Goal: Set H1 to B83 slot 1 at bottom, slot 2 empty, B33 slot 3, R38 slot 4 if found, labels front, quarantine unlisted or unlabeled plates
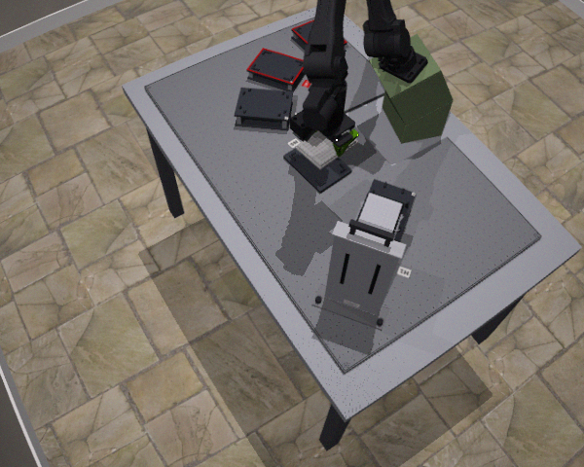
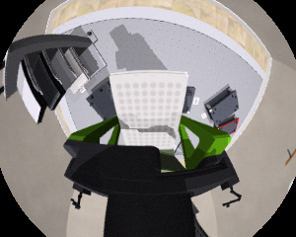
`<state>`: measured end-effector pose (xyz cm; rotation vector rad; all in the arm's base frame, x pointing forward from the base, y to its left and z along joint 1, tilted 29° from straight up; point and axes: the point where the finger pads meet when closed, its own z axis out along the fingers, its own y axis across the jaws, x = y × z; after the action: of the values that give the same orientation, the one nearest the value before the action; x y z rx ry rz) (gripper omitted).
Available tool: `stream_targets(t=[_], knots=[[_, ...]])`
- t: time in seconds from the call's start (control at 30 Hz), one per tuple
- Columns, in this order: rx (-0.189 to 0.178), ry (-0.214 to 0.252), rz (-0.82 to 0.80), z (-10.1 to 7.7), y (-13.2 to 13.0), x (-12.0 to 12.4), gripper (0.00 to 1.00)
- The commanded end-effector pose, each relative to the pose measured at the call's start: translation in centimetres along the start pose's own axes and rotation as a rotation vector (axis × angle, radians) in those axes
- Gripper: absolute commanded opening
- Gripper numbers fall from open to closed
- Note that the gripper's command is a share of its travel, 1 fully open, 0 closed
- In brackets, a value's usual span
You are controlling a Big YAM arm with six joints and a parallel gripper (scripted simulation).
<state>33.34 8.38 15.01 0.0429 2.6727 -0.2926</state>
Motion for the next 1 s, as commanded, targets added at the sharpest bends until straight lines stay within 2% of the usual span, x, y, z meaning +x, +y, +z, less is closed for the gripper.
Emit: stream_targets(t=[0.0, 0.37, 0.43, 0.47, 0.57, 0.6, 0.67, 0.97], knots=[[-0.001, -0.014, 0.061, -0.6, -1.3, -0.3, 0.86], [-0.006, -0.029, 0.248, -1.0, -4.9, -1.1, 0.86], [-0.006, -0.029, 0.248, -1.0, -4.9, -1.1, 0.86], [0.004, -0.004, 0.256, -0.2, -5.1, -0.6, 0.86], [-0.001, -0.019, 0.311, -0.6, -6.3, -0.6, 0.86], [-0.007, -0.035, 0.333, -1.2, -6.6, -1.5, 0.86], [-0.007, -0.037, 0.366, -1.2, -7.3, -1.6, 0.86], [-0.001, -0.032, 0.343, -0.9, -10.0, -1.4, 0.86]])
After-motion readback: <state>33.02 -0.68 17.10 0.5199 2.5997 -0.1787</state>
